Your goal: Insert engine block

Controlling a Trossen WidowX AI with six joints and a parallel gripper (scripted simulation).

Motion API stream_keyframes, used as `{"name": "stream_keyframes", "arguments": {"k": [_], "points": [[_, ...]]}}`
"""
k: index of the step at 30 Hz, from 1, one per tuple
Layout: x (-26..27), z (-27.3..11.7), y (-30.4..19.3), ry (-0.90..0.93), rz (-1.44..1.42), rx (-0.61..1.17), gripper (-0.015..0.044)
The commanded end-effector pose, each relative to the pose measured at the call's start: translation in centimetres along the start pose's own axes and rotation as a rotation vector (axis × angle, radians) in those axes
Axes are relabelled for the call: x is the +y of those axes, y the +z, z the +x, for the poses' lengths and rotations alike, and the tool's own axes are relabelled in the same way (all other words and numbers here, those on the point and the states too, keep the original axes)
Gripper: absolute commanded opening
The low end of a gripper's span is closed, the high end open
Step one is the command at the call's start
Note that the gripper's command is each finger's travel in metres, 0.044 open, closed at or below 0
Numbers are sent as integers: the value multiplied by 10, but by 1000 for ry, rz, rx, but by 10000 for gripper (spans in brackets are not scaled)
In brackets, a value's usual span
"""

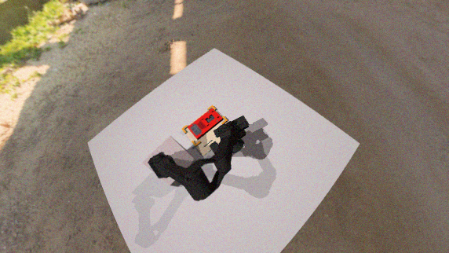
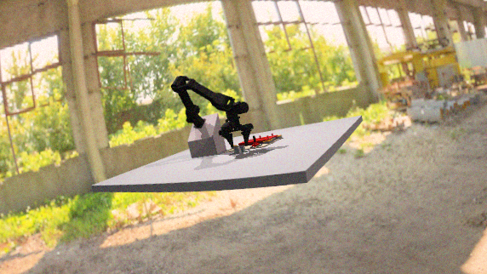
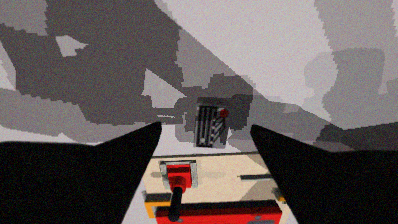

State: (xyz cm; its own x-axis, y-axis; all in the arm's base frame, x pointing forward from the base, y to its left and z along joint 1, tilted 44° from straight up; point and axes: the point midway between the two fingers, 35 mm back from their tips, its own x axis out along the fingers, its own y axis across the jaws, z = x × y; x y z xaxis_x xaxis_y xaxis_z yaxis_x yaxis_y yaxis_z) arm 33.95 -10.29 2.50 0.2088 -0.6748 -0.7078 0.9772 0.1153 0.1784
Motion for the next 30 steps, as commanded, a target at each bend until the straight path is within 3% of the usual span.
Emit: {"name": "stream_keyframes", "arguments": {"k": [1,6,16,25,30], "points": [[-5,10,-2,-14,-11,3,440],[-5,14,-2,-14,-11,3,440],[-5,14,-2,-14,-11,3,177],[-5,14,-2,-14,-11,3,118],[-3,6,-2,-14,-11,5,0]]}}
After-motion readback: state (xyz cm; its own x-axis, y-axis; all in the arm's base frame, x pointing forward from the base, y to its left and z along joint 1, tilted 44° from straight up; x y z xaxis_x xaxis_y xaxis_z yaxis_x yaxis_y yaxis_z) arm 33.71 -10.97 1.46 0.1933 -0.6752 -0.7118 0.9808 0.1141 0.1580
